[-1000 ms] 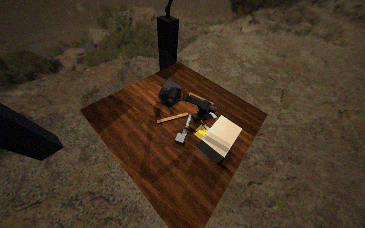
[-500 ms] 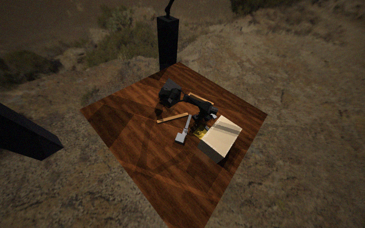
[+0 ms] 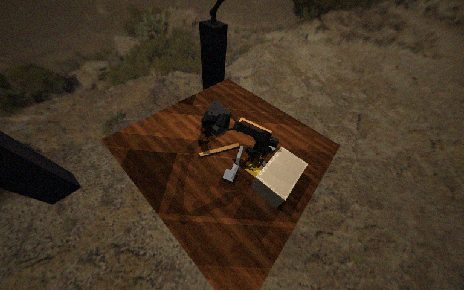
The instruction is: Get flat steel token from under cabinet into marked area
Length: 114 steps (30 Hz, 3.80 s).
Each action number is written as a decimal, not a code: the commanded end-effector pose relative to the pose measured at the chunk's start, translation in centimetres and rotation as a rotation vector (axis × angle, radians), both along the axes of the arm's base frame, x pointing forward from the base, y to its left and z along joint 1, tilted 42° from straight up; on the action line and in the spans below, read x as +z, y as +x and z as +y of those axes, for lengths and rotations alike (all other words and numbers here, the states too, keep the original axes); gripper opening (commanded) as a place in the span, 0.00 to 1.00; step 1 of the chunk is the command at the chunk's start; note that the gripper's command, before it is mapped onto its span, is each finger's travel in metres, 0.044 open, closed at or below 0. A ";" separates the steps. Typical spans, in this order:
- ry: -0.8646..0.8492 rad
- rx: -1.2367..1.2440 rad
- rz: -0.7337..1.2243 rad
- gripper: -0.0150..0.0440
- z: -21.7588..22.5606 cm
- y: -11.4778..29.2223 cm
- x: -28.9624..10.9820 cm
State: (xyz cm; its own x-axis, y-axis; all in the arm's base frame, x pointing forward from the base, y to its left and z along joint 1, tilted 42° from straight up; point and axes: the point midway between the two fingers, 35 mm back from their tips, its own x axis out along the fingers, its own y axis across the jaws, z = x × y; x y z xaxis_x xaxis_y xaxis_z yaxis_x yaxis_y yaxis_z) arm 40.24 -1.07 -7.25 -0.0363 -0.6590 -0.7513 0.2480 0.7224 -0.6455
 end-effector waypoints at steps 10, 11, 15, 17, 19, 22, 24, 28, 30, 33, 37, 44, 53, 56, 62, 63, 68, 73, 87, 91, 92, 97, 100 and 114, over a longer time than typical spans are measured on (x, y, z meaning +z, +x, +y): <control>0.001 0.001 -0.003 0.25 -0.2 1.4 0.2; 0.001 0.001 -0.003 0.25 -0.3 1.5 0.2; 0.001 0.001 -0.003 0.25 -0.3 1.8 0.2; 0.001 0.001 -0.003 0.25 -0.4 1.8 0.2; 0.001 0.001 -0.003 0.25 -0.5 1.8 0.2; 0.001 0.001 -0.003 0.25 -0.6 1.8 0.3; 0.001 0.001 -0.003 0.25 -0.7 1.7 0.4; 0.001 0.001 -0.003 0.25 -1.2 1.6 0.7; 0.000 0.001 -0.003 0.25 -1.4 1.5 0.9; 0.000 0.001 -0.003 0.25 -1.7 1.4 1.1; 0.000 0.001 -0.003 0.25 -1.9 1.3 1.3; 0.000 0.001 -0.003 0.25 -1.9 1.2 1.2; 0.000 0.001 -0.002 0.25 -1.7 0.4 1.1; 0.000 0.001 -0.002 0.25 -1.6 0.2 1.0; 0.000 0.001 -0.002 0.25 -1.5 -0.3 0.9; 0.000 0.001 -0.002 0.25 -1.5 -0.4 0.9; 0.001 0.001 -0.001 0.25 -1.4 -0.9 0.8; 0.001 0.001 -0.001 0.25 -1.2 -1.3 0.7; 0.001 0.001 0.000 0.25 -0.9 -2.7 0.5; 0.001 0.001 0.000 0.25 -0.8 -3.0 0.4; 0.001 0.001 0.000 0.25 -0.8 -3.1 0.4; 0.001 0.001 0.000 0.25 -0.7 -3.6 0.3; 0.001 0.001 0.000 0.25 -0.6 -3.9 0.2; 0.002 0.001 0.001 0.25 -0.2 -5.4 0.0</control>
State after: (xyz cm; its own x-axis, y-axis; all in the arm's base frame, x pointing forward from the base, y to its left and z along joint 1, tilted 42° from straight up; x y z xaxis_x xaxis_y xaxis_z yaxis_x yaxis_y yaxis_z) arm 35.56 -1.39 -7.14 -0.0318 -0.6568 -0.7534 0.2483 0.7249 -0.6425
